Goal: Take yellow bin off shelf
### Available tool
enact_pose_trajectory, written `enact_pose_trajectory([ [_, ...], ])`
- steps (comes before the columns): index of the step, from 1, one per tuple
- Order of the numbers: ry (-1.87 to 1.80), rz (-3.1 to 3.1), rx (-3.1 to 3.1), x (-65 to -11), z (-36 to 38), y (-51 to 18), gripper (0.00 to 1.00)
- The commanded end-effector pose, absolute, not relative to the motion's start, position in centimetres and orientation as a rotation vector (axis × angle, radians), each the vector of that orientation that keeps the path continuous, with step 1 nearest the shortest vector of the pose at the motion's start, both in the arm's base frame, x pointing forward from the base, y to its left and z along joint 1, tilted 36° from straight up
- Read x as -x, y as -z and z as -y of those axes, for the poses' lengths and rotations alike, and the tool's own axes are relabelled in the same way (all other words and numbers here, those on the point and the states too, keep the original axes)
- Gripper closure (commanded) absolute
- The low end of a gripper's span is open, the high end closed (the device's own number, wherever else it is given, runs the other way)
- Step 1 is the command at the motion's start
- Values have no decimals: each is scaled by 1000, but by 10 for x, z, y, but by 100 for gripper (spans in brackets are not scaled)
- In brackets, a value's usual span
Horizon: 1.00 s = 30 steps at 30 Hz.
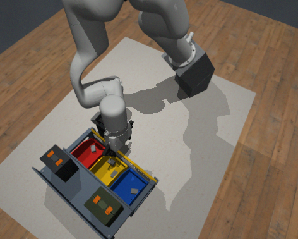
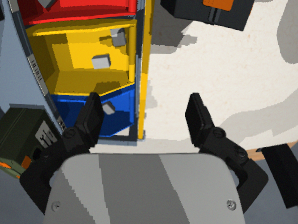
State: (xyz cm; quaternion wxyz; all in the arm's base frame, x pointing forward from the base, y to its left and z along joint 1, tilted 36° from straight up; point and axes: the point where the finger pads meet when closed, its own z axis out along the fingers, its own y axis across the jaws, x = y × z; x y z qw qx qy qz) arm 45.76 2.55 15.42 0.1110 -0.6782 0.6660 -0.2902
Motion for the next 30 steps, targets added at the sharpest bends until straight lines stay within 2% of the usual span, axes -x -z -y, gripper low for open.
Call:
enact_pose_trajectory([
  [1, 891, -1782, 2210, -457, -26, -157, 0],
  [30, 899, -1743, 2253, -458, -26, -156, 0],
])
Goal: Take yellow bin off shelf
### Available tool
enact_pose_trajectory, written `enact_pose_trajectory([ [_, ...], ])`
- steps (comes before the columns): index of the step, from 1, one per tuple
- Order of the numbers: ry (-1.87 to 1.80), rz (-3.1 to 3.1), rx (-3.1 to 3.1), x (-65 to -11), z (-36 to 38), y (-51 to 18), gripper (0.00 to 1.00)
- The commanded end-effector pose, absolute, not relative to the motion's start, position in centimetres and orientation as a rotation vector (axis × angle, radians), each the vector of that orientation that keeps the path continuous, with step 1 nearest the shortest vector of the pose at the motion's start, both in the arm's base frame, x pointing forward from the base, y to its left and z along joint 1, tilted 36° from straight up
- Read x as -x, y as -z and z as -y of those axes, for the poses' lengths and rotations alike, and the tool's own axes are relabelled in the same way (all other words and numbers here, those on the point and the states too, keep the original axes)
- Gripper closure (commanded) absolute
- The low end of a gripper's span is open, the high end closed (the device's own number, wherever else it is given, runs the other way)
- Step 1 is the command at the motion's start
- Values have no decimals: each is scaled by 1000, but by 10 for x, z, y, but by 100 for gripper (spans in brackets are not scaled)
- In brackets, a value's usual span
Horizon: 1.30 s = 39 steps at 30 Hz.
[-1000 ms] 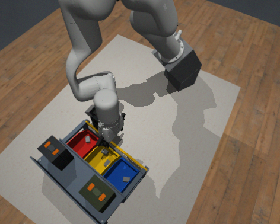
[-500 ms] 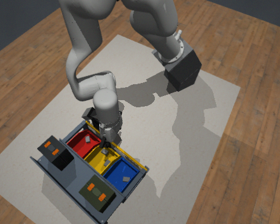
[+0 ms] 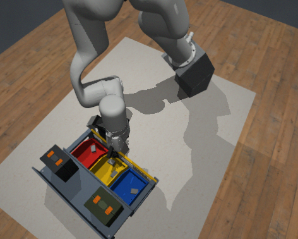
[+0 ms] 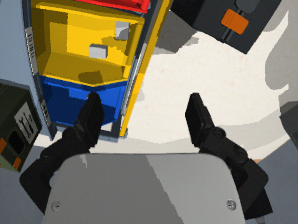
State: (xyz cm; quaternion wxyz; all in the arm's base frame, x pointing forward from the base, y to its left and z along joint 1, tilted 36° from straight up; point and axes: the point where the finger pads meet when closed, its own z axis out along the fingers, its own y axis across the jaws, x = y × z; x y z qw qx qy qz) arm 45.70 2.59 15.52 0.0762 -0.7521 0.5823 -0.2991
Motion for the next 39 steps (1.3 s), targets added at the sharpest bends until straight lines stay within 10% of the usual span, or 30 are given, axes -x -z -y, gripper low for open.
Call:
enact_pose_trajectory([
  [1, 908, -1692, 2308, -458, -26, -156, 0],
  [39, 991, -817, 2960, -458, -26, -156, 0],
])
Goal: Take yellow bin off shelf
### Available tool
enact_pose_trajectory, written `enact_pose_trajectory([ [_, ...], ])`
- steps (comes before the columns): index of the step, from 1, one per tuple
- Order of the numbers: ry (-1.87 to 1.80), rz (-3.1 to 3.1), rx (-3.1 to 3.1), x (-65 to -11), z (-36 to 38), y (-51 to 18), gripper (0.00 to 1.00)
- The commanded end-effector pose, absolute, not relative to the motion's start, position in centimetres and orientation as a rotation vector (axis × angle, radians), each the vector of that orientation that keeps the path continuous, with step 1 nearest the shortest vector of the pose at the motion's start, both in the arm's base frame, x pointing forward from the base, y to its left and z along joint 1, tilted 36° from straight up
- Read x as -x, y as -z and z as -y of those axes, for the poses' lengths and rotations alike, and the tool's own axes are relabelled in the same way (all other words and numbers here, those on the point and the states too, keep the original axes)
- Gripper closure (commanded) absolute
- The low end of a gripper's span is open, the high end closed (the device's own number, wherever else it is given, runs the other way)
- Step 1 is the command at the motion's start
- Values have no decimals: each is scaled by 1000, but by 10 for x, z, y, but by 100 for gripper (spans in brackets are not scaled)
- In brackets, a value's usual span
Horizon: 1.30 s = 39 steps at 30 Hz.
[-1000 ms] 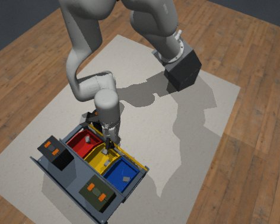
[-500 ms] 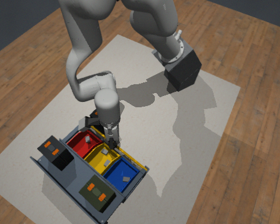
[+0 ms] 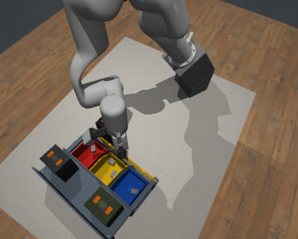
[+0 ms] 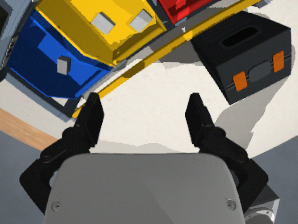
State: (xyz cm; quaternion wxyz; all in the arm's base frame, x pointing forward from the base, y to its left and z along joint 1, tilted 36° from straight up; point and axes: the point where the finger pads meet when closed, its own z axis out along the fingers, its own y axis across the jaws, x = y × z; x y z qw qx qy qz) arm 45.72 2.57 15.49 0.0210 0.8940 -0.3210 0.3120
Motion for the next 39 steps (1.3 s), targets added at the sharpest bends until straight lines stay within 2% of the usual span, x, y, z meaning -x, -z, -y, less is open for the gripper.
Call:
enact_pose_trajectory([
  [1, -939, 774, -2804, -458, -26, -156, 0],
  [12, -939, 774, -2804, -458, -26, -156, 0],
  [17, -893, 395, -2813, -458, -26, -156, 0],
  [29, -893, 395, -2813, -458, -26, -156, 0],
  [34, -841, 65, -2784, -458, -26, -156, 0],
  [39, -841, 65, -2784, -458, -26, -156, 0],
])
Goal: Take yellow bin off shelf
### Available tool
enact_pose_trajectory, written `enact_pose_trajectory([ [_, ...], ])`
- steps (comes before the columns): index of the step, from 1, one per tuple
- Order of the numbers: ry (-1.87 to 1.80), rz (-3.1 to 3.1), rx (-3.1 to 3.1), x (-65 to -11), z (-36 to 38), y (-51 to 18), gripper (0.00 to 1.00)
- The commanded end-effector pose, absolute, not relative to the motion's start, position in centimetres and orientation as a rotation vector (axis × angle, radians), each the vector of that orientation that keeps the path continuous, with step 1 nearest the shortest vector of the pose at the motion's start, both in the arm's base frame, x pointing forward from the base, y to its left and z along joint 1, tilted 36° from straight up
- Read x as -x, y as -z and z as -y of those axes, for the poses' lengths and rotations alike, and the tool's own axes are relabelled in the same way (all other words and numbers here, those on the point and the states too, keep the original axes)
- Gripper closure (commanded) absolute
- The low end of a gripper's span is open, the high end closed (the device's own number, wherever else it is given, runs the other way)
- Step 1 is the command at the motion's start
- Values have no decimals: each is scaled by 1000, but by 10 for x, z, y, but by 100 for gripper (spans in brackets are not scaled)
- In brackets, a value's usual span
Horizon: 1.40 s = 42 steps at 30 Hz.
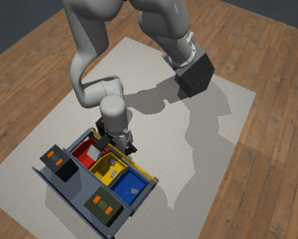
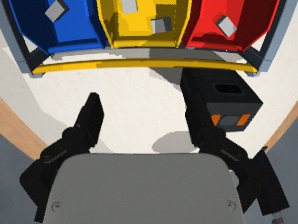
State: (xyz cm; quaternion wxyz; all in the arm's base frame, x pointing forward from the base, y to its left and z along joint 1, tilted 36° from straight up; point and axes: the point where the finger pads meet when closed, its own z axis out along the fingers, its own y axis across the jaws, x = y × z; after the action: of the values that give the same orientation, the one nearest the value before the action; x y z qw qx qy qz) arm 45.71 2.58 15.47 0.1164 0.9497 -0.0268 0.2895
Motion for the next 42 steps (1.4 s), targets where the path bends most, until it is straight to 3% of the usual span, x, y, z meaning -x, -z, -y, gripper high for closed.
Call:
enact_pose_trajectory([
  [1, -841, 65, -2784, -458, -26, -156, 0],
  [42, -683, -691, -2578, -458, -26, -156, 0],
])
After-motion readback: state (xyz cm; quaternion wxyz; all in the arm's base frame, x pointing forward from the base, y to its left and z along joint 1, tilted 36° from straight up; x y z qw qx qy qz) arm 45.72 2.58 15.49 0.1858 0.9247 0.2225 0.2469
